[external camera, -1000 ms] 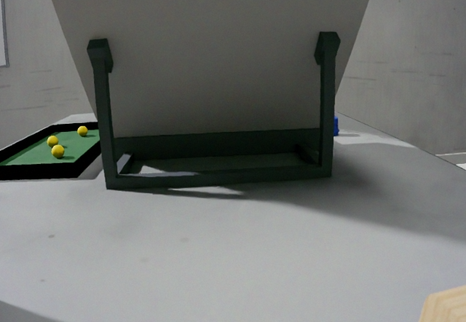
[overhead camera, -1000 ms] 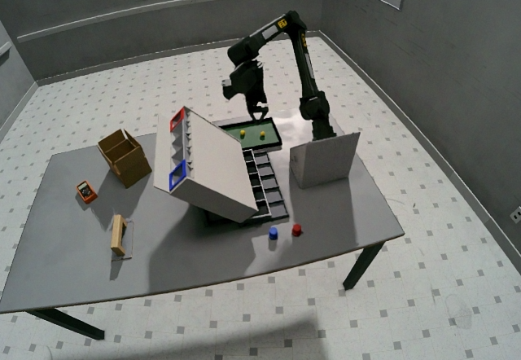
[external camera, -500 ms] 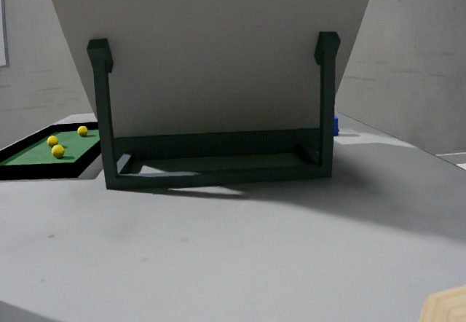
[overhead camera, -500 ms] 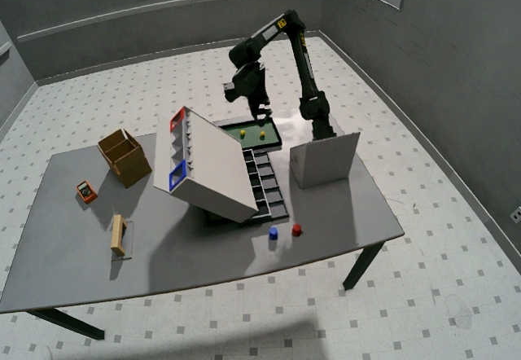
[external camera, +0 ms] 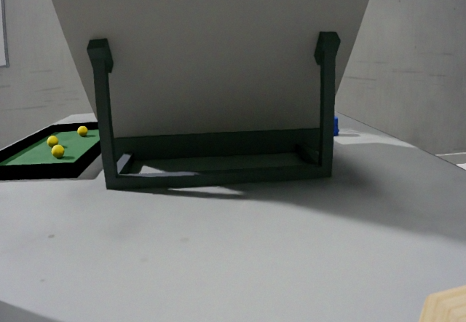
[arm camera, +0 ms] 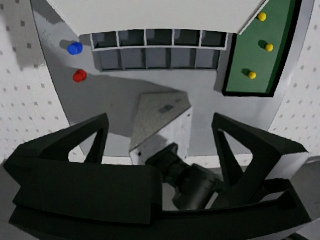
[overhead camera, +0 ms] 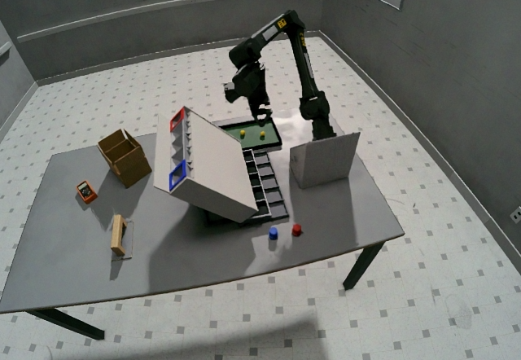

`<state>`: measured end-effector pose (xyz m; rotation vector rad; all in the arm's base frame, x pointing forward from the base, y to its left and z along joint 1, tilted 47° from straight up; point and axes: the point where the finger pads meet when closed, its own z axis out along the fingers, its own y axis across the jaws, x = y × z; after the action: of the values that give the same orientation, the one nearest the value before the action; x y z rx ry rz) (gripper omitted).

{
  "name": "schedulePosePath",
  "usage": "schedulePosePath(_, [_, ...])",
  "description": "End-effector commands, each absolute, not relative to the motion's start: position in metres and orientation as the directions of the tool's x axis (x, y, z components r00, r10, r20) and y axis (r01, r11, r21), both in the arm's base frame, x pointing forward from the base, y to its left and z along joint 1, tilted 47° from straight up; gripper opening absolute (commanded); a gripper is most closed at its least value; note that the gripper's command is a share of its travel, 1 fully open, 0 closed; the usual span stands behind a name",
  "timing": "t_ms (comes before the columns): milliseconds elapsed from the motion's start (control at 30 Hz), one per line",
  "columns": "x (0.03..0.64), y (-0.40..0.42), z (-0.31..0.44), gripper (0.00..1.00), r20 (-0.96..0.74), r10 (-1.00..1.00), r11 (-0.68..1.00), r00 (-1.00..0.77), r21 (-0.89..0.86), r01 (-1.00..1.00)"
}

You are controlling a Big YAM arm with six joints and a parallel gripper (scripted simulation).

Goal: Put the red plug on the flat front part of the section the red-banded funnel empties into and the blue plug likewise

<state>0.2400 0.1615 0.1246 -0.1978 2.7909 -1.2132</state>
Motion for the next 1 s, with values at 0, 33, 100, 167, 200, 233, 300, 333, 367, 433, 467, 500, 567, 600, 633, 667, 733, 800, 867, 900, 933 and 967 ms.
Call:
schedulePosePath(0, [0.247,0.183,0.134,1.0,-0.045,-0.181,0.691,-0.982,-0.716,-0.094])
schedulePosePath(33, [0.247,0.183,0.134,1.0,-0.045,-0.181,0.691,-0.982,-0.716,-0.094])
schedulePosePath(100, [0.247,0.183,0.134,1.0,-0.045,-0.181,0.691,-0.982,-0.716,-0.094])
schedulePosePath(167, [0.247,0.183,0.134,1.0,-0.045,-0.181,0.691,-0.982,-0.716,-0.094])
schedulePosePath(200, [0.247,0.183,0.134,1.0,-0.045,-0.181,0.691,-0.982,-0.716,-0.094])
schedulePosePath(233, [0.247,0.183,0.134,1.0,-0.045,-0.181,0.691,-0.982,-0.716,-0.094])
schedulePosePath(300, [0.247,0.183,0.134,1.0,-0.046,-0.181,0.692,-0.982,-0.715,-0.094])
schedulePosePath(333, [0.25,0.183,0.131,1.0,-0.054,-0.18,0.699,-0.982,-0.71,-0.089])
schedulePosePath(367, [0.243,0.161,0.119,1.0,-0.025,-0.162,0.676,-0.987,-0.732,-0.092])
schedulePosePath(433, [0.243,0.161,0.119,1.0,-0.025,-0.162,0.676,-0.987,-0.732,-0.092])
schedulePosePath(467, [0.245,0.156,0.117,1.0,-0.029,-0.156,0.678,-0.987,-0.73,-0.085])
schedulePosePath(500, [0.246,0.152,0.114,1.0,-0.033,-0.155,0.681,-0.987,-0.727,-0.083])
schedulePosePath(567, [0.248,0.14,0.105,1.0,-0.041,-0.155,0.686,-0.987,-0.723,-0.078])
schedulePosePath(600, [0.249,0.134,0.099,1.0,-0.042,-0.155,0.687,-0.987,-0.723,-0.077])
schedulePosePath(633, [0.251,0.127,0.092,1.0,-0.04,-0.155,0.685,-0.987,-0.724,-0.078])
schedulePosePath(667, [0.252,0.121,0.085,1.0,-0.037,-0.155,0.683,-0.987,-0.726,-0.08])
schedulePosePath(733, [0.253,0.111,0.074,1.0,-0.031,-0.155,0.679,-0.987,-0.729,-0.084])
schedulePosePath(800, [0.254,0.105,0.068,1.0,-0.026,-0.155,0.676,-0.987,-0.732,-0.087])
schedulePosePath(867, [0.266,0.116,0.075,1.0,-0.059,-0.154,0.697,-0.986,-0.714,-0.066])
schedulePosePath(900, [0.267,0.125,0.078,1.0,-0.07,-0.172,0.703,-0.983,-0.708,-0.072])
schedulePosePath(933, [0.265,0.128,0.078,1.0,-0.071,-0.184,0.704,-0.98,-0.706,-0.08])
schedulePosePath(967, [0.265,0.128,0.078,1.0,-0.071,-0.184,0.704,-0.98,-0.706,-0.08])
